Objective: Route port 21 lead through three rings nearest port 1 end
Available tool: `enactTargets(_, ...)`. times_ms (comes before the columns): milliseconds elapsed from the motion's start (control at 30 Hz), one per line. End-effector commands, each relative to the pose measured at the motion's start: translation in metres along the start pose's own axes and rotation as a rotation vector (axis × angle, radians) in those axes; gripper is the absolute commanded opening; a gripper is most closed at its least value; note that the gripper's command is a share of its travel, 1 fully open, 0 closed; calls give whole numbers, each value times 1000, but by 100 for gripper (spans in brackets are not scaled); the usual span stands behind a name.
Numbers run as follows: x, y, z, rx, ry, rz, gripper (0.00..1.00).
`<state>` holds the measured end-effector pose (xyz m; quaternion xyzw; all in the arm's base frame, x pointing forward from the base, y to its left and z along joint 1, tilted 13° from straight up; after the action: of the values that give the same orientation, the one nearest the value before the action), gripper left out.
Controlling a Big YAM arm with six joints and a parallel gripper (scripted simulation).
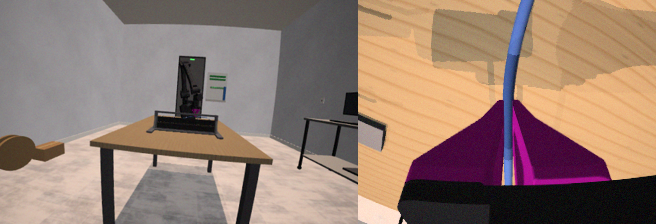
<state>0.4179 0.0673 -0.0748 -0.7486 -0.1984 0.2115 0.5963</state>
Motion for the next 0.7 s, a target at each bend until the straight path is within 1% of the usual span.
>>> enactTargets(0, 67, -31, -10, -13, 178, -9, 0)
enactTargets(33, 79, -38, -12, -12, 221, -11, 0)
enactTargets(67, 87, -42, -13, -12, 221, -11, 0)
enactTargets(133, 117, -58, -18, -12, 295, -14, 0)
enactTargets(200, 142, -71, -22, -11, 356, -17, 0)
enactTargets(300, 165, -84, -25, -10, 414, -19, 0)
enactTargets(367, 173, -88, -26, -7, 433, -20, 0)
enactTargets(600, 174, -89, -28, -6, 442, -19, 0)
enactTargets(667, 177, -106, -33, -7, 449, -50, 0)
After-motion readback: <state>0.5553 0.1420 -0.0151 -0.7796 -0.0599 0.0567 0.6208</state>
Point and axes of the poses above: the point where the finger pads meet when closed, its own y axis out along the fingers, its own x axis across the jaws, z = x × y, the point moved 1 cm from there along -y, back along the fingers, and after that the axes turned 11 degrees about -y, right-handed, at the moved point
